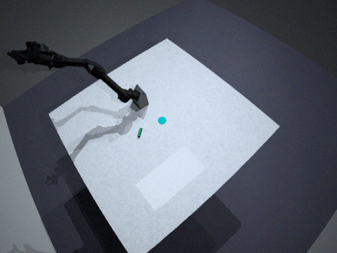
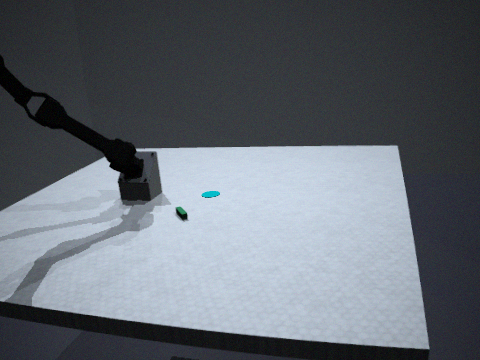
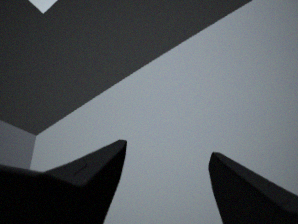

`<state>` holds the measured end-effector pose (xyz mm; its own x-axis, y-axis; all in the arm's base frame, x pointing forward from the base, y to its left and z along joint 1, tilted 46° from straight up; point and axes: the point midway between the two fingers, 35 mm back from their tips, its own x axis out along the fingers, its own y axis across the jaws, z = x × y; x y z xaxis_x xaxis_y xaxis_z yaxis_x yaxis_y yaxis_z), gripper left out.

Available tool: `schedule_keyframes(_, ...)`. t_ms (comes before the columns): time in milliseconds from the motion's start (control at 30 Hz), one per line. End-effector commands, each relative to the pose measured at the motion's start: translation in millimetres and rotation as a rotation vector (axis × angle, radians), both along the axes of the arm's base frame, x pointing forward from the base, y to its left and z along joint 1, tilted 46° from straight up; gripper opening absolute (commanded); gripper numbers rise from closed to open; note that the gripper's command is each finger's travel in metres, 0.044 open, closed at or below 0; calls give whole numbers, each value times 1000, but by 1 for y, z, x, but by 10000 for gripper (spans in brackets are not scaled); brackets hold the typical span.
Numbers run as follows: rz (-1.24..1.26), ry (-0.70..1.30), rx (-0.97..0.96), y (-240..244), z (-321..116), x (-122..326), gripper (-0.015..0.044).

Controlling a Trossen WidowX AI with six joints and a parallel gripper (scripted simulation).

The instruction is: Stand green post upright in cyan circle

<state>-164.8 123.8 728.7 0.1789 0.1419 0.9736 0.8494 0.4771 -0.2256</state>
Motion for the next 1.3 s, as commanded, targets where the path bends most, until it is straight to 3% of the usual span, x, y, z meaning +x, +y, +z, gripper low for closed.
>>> schedule_keyframes(0,113,148,162,-46,6,60,233)
schedule_keyframes(267,282,388,463,-117,-9,168,233)
schedule_keyframes(533,396,605,788,-172,-58,271,233)
schedule_keyframes(900,432,852,1246,-219,-164,385,233)
schedule_keyframes(1267,299,1028,1676,-236,-292,450,233)
